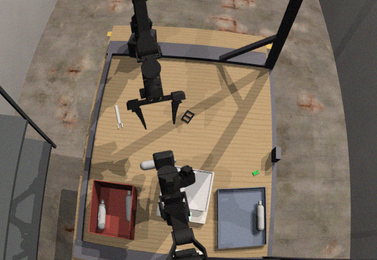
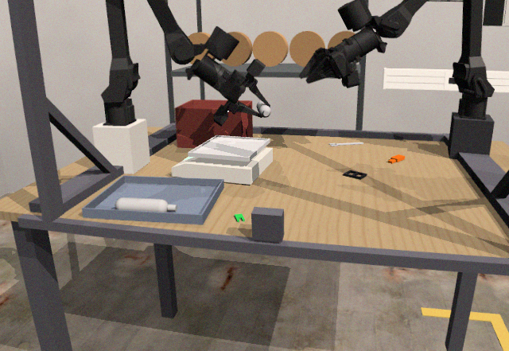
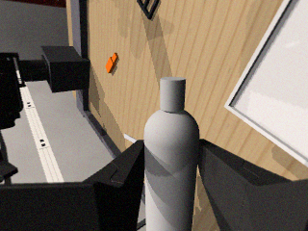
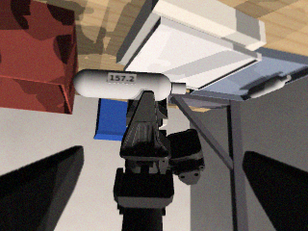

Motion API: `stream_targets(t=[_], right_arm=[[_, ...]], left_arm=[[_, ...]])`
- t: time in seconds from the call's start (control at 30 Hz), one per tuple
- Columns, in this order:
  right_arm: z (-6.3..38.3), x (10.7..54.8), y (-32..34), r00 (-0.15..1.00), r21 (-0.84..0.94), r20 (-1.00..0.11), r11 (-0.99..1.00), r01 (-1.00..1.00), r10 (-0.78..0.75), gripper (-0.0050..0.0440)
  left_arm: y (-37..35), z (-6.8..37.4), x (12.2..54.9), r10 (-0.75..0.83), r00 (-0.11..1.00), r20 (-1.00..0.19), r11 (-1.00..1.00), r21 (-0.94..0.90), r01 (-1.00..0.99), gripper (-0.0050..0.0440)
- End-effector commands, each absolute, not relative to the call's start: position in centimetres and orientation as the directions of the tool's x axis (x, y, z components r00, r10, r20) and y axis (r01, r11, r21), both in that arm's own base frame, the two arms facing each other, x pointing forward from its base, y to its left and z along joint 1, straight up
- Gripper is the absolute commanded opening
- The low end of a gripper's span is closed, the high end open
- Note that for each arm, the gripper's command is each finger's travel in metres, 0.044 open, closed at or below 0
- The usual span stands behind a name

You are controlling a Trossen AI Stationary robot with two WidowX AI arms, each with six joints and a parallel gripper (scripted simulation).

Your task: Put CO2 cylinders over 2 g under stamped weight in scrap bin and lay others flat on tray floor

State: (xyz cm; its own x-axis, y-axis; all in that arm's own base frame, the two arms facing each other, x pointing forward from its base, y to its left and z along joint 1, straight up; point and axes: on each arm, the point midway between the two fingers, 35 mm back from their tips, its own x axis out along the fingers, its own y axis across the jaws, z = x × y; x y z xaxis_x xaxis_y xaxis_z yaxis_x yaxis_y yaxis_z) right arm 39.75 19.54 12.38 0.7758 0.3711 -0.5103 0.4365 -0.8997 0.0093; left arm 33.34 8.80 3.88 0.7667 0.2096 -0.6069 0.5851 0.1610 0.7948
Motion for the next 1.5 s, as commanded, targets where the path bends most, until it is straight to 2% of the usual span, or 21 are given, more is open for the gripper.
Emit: stream_targets(t=[0.0,0.23,0.53,1.07,1.47], right_arm=[[13.4,40.0,19.7,0.787,0.007,-0.488,-0.9,0.436,0.378,0.044],[13.4,40.0,19.7,0.787,0.007,-0.488,-0.9,0.436,0.378,0.044],[13.4,40.0,19.7,0.787,0.007,-0.488,-0.9,0.436,0.378,0.044],[12.9,43.5,21.4,0.788,0.005,-0.486,-0.9,0.436,0.379,0.044],[12.7,43.8,21.5,0.787,0.005,-0.488,-0.9,0.435,0.378,0.044]], left_arm=[[8.8,3.7,33.5,0.22,0.806,-0.55,0.14,0.835,0.532,-0.005],[9.0,5.9,34.6,0.24,0.884,-0.402,0.103,0.916,0.389,-0.005],[9.2,7.6,35.5,0.245,0.902,-0.355,0.091,0.935,0.343,-0.005],[9.2,7.7,35.5,0.245,0.901,-0.358,0.093,0.934,0.346,-0.005],[9.2,7.1,35.2,0.243,0.895,-0.374,0.1,0.928,0.36,-0.005]])
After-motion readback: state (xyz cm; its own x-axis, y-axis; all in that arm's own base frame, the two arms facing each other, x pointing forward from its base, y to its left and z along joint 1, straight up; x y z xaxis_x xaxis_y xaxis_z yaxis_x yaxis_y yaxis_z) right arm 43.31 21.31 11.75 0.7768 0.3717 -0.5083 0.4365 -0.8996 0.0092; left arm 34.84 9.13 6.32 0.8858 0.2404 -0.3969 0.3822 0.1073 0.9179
